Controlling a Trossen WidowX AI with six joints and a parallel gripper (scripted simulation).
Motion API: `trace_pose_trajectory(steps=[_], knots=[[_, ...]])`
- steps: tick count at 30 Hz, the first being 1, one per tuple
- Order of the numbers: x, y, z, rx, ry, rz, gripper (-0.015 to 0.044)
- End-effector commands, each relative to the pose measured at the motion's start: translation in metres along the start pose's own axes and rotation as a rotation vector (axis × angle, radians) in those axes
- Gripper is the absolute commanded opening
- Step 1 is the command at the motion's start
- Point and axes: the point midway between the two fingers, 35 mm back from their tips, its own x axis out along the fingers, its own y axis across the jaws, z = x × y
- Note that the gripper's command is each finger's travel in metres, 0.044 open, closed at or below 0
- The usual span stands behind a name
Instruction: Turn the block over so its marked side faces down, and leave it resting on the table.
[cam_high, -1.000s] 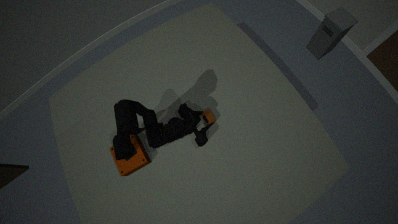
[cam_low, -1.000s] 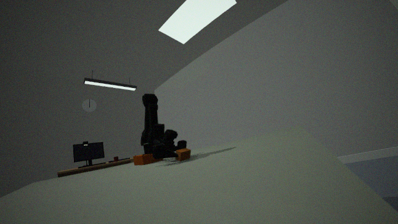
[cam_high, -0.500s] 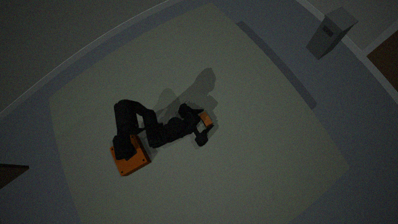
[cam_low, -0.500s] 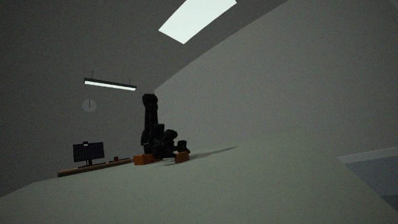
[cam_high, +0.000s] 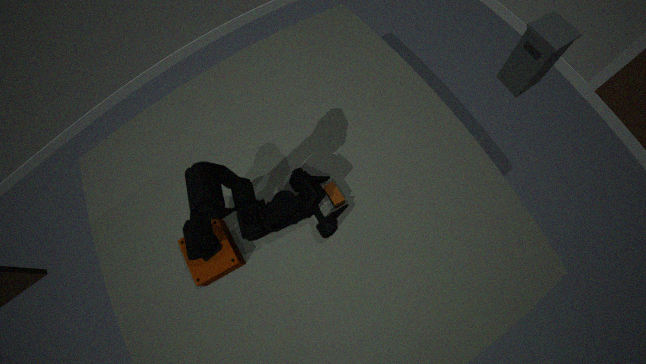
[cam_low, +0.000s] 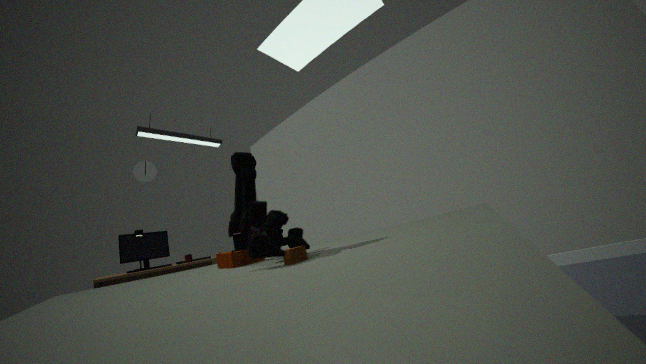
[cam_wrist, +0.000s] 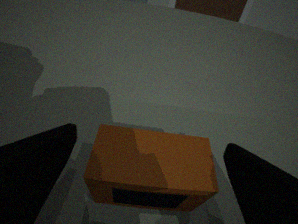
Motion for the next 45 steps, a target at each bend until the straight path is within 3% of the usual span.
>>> trace_pose_trajectory(steps=[1, 17, 23, 28, 34, 45], knots=[[0.000, 0.001, 0.000, 0.006, -0.001, 0.004, 0.0440], [0.001, 0.000, 0.000, 0.006, 0.004, 0.004, 0.0440], [0.012, -0.004, 0.011, 0.010, 0.184, -0.001, 0.0440], [-0.001, -0.005, 0.030, 0.009, 0.355, 0.000, 0.0440], [-0.019, -0.004, 0.058, -0.005, 0.415, -0.004, 0.0440], [-0.045, 0.001, 0.056, 0.002, 0.547, 0.006, 0.0440]])
